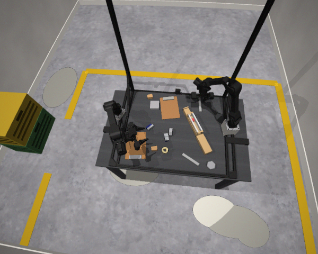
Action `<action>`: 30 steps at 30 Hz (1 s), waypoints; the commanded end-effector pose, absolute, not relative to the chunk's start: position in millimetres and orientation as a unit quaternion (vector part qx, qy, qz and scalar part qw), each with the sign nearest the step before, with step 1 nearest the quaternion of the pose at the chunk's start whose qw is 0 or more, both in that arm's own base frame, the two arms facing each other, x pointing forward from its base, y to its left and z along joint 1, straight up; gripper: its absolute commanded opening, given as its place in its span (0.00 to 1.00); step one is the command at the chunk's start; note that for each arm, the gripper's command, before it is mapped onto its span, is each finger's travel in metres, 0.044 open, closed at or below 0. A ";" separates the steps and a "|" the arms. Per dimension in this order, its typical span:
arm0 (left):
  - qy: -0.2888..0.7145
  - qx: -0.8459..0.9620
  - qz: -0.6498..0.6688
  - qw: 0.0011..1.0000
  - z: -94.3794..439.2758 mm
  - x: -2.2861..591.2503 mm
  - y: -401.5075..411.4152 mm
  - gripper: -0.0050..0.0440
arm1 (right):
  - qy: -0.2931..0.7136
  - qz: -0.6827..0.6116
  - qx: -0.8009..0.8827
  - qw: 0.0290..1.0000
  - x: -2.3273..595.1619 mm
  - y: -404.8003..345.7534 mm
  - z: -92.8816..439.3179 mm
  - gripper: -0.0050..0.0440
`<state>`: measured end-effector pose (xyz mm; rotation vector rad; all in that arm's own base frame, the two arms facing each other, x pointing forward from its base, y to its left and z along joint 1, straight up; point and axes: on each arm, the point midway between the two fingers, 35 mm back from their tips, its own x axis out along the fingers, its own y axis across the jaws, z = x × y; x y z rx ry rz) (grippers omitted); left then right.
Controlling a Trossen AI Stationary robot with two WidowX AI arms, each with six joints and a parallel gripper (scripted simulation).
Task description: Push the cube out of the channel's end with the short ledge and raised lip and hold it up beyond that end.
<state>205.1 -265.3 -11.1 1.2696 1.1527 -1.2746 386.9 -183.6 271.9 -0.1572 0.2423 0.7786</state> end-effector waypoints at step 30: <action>0.478 0.521 -0.521 0.478 -61.1 204.4 -263.7 0.51 | 0.117 0.379 -0.076 0.915 387.4 -183.9 271.6 0.92</action>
